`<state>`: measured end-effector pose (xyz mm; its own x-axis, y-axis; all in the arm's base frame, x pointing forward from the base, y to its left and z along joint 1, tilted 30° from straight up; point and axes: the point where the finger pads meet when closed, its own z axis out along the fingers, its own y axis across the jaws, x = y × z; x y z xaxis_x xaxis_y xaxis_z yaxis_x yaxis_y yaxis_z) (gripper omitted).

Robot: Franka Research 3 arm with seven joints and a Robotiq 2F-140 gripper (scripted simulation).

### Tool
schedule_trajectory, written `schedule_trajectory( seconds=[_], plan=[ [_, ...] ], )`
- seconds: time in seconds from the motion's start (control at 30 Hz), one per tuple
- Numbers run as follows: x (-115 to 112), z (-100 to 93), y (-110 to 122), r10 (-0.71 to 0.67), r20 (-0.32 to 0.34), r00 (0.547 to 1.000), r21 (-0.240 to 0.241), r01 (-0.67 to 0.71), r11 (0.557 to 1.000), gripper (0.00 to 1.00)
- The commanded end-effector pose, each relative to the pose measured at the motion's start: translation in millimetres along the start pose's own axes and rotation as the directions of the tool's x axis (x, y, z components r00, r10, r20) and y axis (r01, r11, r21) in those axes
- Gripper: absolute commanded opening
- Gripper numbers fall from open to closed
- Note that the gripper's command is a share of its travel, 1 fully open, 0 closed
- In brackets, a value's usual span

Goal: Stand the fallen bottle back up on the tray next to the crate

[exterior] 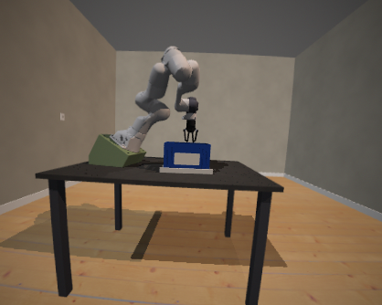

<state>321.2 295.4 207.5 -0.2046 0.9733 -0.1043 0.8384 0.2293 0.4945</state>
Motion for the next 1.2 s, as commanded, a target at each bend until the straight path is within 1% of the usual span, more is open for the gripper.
schedule_trajectory(
  seconds=[0.0,0.5,0.57,1.07,1.17],
  plan=[
    [-4.0,-3.5,0.2,-0.010,0.011,1.000,0.004,0.010,1.000,0.00],
    [-3.6,-31.1,0.2,-0.010,0.011,1.000,0.004,0.010,1.000,0.00],
    [-3.6,-31.1,0.2,-0.010,0.011,1.000,0.004,0.010,1.000,0.00],
    [-3.4,-56.2,0.3,-0.010,0.011,1.000,0.004,0.010,1.000,0.00],
    [-3.4,-57.7,0.3,-0.010,0.011,1.000,0.004,0.010,1.000,0.00]
  ],
)
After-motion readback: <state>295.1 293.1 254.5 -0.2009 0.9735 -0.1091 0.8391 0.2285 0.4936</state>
